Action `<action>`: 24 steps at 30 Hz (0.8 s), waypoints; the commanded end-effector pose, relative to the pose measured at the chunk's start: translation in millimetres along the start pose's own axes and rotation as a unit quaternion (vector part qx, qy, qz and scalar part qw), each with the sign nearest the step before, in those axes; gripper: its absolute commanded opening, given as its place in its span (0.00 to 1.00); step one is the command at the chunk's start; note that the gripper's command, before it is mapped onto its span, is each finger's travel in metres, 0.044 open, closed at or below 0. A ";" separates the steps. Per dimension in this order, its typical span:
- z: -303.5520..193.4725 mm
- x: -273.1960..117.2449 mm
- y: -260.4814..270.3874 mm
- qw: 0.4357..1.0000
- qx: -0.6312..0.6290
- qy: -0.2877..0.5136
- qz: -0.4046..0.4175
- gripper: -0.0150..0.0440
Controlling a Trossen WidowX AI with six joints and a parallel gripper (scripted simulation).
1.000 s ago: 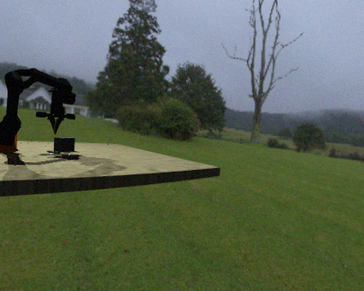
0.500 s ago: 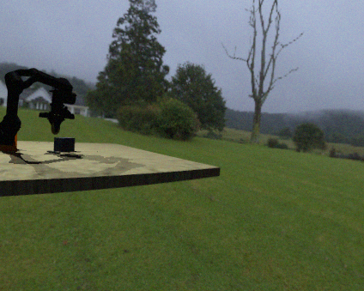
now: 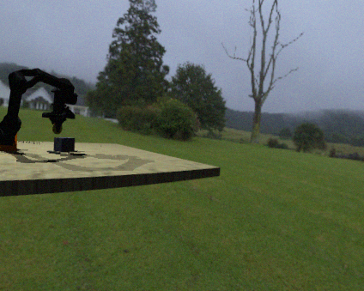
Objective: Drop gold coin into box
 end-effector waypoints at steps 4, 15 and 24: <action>15.6 -1.7 0.5 1.000 0.004 -0.002 0.000 0.25; 42.7 -2.7 4.7 1.000 0.004 -0.003 0.001 0.25; 65.0 -2.4 10.0 1.000 0.004 -0.003 0.001 0.25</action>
Point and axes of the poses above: the point midway between the two fingers, 35 mm back from their tips, its own x axis out along the fingers, its own y axis across the jaws, z = x × y, the point moved 5 cm from there along -x, back along the fingers, and after that the axes turned 11 degrees about -x, right-handed, at the moved point
